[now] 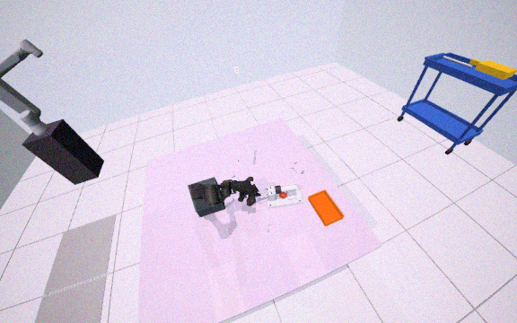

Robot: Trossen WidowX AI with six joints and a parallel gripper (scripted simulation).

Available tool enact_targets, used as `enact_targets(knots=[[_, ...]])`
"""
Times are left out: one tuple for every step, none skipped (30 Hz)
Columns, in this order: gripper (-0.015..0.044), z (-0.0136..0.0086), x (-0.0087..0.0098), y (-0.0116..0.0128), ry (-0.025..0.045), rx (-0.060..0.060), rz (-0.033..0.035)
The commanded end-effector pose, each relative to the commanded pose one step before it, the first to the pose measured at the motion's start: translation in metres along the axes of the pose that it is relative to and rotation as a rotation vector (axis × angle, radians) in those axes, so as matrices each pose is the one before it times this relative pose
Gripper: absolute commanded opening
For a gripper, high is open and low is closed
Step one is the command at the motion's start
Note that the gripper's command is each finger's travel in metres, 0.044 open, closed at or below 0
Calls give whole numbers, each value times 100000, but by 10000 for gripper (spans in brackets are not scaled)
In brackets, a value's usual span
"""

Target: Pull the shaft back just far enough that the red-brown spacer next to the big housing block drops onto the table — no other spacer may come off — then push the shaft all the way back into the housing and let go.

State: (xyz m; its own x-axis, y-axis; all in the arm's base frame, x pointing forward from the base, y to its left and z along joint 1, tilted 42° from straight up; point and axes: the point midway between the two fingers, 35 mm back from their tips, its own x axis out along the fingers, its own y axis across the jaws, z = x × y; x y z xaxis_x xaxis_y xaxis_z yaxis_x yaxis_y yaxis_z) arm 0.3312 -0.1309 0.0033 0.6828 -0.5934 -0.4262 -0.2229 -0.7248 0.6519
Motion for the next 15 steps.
enact_targets(knots=[[0, -153, 29, 31, 668, 41, 56], [0, -12, 12, 1, 1, 1, 1], [0, 0, 0, 0, 0, 0, 0], [0, -6, 6, 0, 0, 0, 0], [0, -6, 6, 0, 0, 0, 0], [0, -12, 12, 0, 1, 1, 1], [0, 0, 0, 0, 0, 0, 0], [0, -6, 6, 0, 0, 0, 0], [0, -6, 6, 0, 0, 0, 0], [0, -12, 12, 0, 1, 1, 1], [0, 0, 0, 0, 0, 0, 0], [0, -6, 6, 0, 0, 0, 0], [0, -6, 6, 0, 0, 0, 0], [0, -12, 12, 0, 1, 1, 1], [0, 0, 0, 0, 0, 0, 0]])
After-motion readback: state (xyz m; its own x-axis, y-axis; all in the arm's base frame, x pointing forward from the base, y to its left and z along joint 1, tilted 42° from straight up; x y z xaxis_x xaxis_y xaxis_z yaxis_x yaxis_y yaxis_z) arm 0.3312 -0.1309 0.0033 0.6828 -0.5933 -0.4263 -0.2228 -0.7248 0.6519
